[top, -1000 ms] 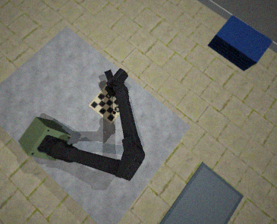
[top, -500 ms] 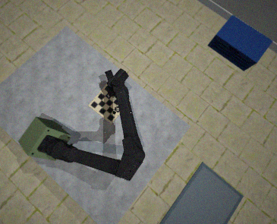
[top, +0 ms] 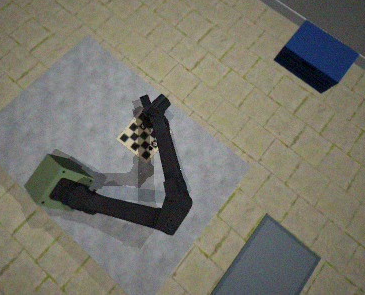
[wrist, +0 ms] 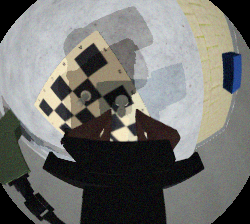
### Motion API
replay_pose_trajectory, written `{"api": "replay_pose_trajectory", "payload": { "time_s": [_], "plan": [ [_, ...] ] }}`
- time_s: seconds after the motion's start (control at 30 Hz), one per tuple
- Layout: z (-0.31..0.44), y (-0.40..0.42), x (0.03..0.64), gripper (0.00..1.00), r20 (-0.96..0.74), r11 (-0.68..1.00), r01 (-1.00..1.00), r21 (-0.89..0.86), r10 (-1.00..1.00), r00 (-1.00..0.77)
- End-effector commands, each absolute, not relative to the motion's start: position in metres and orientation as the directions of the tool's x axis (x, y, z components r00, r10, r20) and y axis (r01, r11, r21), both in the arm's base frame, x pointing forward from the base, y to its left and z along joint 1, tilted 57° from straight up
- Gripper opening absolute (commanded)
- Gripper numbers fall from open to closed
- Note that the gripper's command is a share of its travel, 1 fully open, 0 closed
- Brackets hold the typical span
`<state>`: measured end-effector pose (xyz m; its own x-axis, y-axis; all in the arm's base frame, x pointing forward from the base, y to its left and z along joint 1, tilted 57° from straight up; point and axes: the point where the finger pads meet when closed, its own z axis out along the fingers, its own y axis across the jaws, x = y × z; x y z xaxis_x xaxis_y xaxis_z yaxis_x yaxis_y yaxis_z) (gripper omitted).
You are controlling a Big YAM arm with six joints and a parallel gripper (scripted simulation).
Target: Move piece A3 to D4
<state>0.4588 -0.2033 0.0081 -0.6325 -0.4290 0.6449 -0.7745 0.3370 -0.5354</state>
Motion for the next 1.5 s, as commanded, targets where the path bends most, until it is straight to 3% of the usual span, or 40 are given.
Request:
{"api": "replay_pose_trajectory", "payload": {
  "time_s": [0.0, 1.43, 1.47],
  "plan": [
    [0.0009, -0.214, 0.4584, 0.36, 0.655, 0.335, -0.786, -0.52, -0.434, -0.618],
    [-0.0008, -0.2169, 0.4582, 0.36, 0.657, 0.335, -0.787, -0.518, -0.434, -0.617],
    [-0.0008, -0.2169, 0.4582, 0.0, 0.657, 0.335, -0.787, -0.518, -0.434, -0.617]
  ]
}}
